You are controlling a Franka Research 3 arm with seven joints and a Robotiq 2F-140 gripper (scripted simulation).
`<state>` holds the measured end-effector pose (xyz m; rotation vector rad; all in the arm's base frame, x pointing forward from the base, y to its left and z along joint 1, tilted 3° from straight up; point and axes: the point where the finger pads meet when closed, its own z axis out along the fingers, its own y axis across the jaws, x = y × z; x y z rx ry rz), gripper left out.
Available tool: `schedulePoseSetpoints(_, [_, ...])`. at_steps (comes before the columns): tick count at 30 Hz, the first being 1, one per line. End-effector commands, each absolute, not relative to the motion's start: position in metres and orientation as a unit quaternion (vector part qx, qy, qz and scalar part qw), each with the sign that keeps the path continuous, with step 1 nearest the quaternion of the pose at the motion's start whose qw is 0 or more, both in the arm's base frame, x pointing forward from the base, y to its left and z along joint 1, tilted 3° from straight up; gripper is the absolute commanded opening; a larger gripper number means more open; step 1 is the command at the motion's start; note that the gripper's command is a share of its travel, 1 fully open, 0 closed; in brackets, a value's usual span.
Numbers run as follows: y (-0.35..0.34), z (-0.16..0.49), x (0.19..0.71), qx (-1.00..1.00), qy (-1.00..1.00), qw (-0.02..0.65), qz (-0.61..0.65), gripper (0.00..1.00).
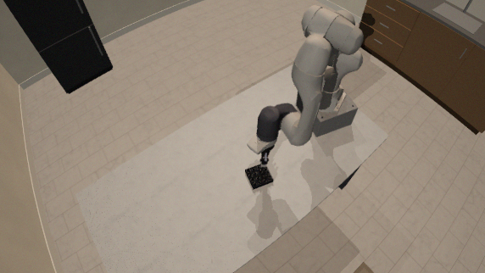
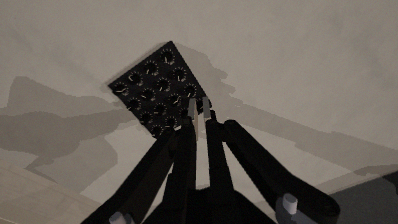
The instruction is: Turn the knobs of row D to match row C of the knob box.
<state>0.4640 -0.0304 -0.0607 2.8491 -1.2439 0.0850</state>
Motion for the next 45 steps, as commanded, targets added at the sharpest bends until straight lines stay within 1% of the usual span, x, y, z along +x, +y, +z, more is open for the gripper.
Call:
schedulePoseSetpoints(1, [-0.0308, -0.0606, 0.4645, 0.944, -0.328, 0.003, 0.027, 0.05])
schedulePoseSetpoints(24, [-0.0308, -0.0606, 0.4645, 0.979, -0.201, 0.006, 0.026, 0.05])
schedulePoseSetpoints(45, [-0.0308, -0.0606, 0.4645, 0.983, -0.181, 0.007, 0.026, 0.05])
